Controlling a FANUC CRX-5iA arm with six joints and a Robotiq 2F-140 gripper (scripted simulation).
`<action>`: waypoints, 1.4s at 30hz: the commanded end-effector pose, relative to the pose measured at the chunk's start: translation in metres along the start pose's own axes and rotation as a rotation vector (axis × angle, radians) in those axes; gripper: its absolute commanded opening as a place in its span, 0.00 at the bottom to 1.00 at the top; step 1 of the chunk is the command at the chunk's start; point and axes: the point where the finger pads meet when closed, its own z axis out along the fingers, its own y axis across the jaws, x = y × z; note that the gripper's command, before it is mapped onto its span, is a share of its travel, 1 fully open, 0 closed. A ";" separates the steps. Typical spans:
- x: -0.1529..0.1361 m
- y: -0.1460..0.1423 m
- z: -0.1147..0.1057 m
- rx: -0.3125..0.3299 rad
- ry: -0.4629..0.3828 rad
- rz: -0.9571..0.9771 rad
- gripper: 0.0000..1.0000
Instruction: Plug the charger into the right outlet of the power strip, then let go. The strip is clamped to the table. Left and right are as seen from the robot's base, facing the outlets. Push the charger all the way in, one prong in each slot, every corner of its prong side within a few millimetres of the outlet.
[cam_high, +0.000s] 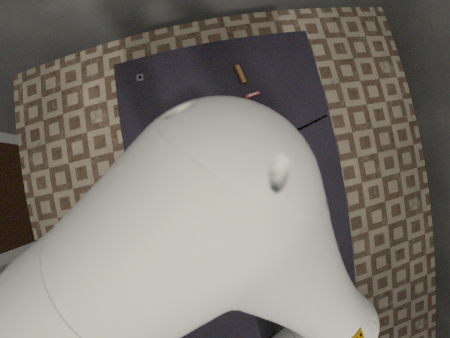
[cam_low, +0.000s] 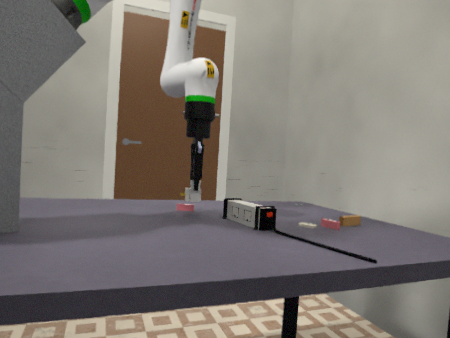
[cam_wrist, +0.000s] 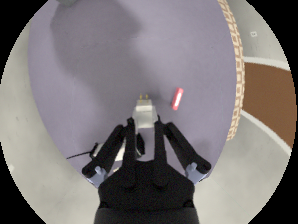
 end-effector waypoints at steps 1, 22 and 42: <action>0.000 0.000 0.000 0.000 -0.001 0.000 0.10; 0.000 0.000 0.000 0.000 -0.001 0.000 0.10; -0.009 -0.059 0.000 0.056 -0.008 0.397 0.10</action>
